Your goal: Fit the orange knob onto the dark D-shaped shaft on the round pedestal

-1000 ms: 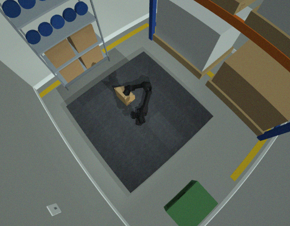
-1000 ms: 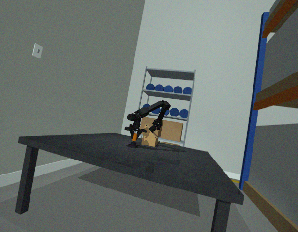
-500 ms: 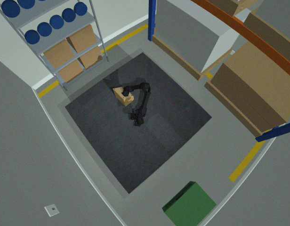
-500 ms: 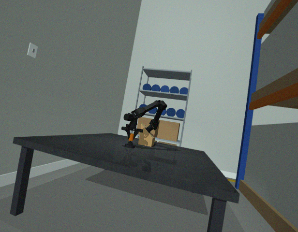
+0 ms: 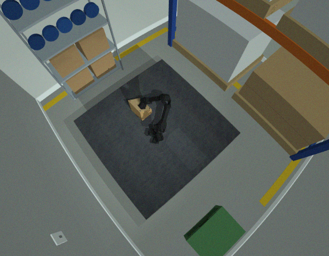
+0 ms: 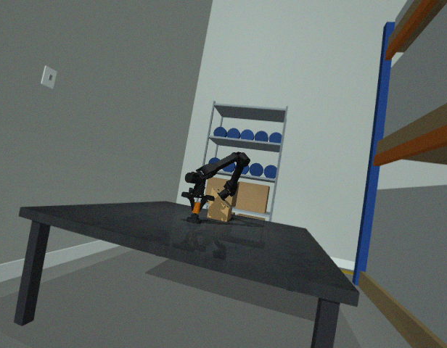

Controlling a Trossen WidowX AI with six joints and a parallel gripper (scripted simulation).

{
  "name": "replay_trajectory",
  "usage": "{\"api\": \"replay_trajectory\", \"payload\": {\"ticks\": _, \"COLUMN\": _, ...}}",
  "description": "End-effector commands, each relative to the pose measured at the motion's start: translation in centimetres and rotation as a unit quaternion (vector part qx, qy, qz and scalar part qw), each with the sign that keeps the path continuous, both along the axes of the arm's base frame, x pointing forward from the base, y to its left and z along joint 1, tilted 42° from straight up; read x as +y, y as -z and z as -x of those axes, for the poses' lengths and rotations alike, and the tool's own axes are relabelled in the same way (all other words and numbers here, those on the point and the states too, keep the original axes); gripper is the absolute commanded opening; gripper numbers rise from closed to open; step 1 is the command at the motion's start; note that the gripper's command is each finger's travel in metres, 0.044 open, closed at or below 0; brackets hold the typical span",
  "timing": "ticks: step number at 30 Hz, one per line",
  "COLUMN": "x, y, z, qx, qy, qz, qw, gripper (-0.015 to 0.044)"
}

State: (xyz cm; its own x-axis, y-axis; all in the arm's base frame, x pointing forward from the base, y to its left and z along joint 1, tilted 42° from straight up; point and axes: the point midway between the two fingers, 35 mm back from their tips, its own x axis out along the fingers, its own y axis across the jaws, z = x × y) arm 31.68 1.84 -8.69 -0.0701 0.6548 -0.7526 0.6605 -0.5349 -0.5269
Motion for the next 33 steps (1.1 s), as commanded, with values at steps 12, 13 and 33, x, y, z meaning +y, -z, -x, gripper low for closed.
{"api": "replay_trajectory", "payload": {"ticks": 12, "x": 0.8, "y": 0.92, "z": -0.16, "qx": -0.024, "qy": -0.022, "qz": -0.002, "qw": 0.999, "gripper": 0.0}}
{"api": "replay_trajectory", "payload": {"ticks": 13, "x": 0.81, "y": 0.94, "z": -0.16, "qx": -0.025, "qy": -0.023, "qz": -0.002, "qw": 0.999, "gripper": 0.0}}
{"api": "replay_trajectory", "payload": {"ticks": 33, "x": 0.71, "y": 0.77, "z": 0.08, "qx": -0.012, "qy": -0.017, "qz": -0.001, "qw": 1.0, "gripper": 0.0315}}
